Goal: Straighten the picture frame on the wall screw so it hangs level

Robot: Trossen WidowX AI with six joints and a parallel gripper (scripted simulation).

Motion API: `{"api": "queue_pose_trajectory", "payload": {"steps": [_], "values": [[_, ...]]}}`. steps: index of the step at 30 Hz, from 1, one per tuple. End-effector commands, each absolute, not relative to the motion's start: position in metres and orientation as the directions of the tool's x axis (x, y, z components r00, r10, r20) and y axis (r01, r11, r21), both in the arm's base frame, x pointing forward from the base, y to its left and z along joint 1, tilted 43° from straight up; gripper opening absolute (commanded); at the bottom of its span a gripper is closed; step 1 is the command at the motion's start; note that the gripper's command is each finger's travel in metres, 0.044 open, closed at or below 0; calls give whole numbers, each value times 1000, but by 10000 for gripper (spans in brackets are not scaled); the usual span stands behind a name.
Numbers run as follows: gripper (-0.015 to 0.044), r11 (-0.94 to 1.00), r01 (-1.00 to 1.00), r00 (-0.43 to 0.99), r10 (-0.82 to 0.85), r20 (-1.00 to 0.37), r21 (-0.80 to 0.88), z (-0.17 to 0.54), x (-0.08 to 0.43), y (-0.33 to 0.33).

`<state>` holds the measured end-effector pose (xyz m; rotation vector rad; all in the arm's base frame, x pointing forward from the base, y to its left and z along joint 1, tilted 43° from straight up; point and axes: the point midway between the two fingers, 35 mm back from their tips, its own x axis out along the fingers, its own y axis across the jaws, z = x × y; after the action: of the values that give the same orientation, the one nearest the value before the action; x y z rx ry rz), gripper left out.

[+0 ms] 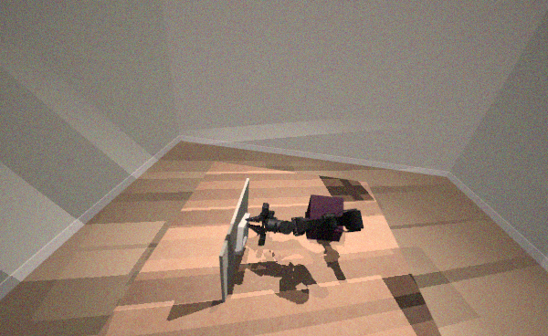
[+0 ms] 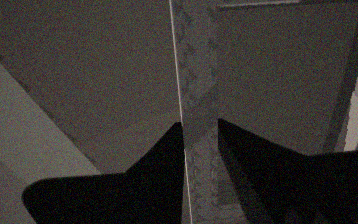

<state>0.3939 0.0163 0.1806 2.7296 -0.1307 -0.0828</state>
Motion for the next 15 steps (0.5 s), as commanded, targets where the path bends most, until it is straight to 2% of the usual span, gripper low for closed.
{"api": "queue_pose_trajectory", "payload": {"steps": [1, 15], "values": [[0, -913, -96, 993, -114, -21, 397, 189, 394, 14], [0, -913, -96, 993, -114, -21, 397, 190, 394, 14]]}}
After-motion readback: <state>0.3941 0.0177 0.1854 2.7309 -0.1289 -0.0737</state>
